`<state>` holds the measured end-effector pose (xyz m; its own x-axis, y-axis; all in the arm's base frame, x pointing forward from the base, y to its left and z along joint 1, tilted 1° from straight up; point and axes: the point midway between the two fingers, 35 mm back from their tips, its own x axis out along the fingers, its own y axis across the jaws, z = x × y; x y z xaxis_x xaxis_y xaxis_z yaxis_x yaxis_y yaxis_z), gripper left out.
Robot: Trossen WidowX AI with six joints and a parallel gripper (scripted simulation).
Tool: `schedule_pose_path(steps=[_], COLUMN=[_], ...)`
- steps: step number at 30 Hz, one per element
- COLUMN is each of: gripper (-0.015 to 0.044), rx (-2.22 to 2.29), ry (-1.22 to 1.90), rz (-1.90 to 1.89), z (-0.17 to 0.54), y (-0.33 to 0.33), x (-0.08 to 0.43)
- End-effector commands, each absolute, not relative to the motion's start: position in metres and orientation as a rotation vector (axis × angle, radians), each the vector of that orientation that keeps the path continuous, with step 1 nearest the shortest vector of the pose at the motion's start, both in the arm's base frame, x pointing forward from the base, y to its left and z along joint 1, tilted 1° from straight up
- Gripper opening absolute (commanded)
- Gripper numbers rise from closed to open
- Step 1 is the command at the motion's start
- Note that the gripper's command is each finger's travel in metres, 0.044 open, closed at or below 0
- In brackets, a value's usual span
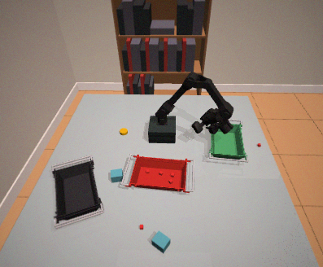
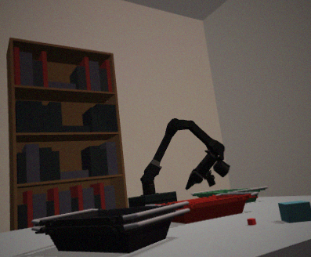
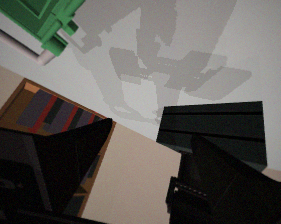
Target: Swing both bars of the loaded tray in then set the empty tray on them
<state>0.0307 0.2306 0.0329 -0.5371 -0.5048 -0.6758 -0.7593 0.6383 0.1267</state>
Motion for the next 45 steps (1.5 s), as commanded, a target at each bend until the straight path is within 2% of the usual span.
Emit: schedule_pose_path(steps=[1, 8, 12, 22, 33, 45], gripper=[0.0374, 0.0190, 0.0085, 0.0084, 0.0084, 0.0084], rx=[-0.982, -0.983, -1.017, -1.284, -1.589, -2.007], ry=[2.254, 2.250, 2.144, 1.467, 0.900, 0.293], rz=[0.550, 0.564, 0.882, 1.706, 2.010, 2.150], z=[0.033, 0.033, 0.029, 0.023, 0.027, 0.039], y=[0.231, 0.231, 0.241, 0.252, 0.239, 0.202], x=[0.031, 0.032, 0.064, 0.184, 0.265, 0.352])
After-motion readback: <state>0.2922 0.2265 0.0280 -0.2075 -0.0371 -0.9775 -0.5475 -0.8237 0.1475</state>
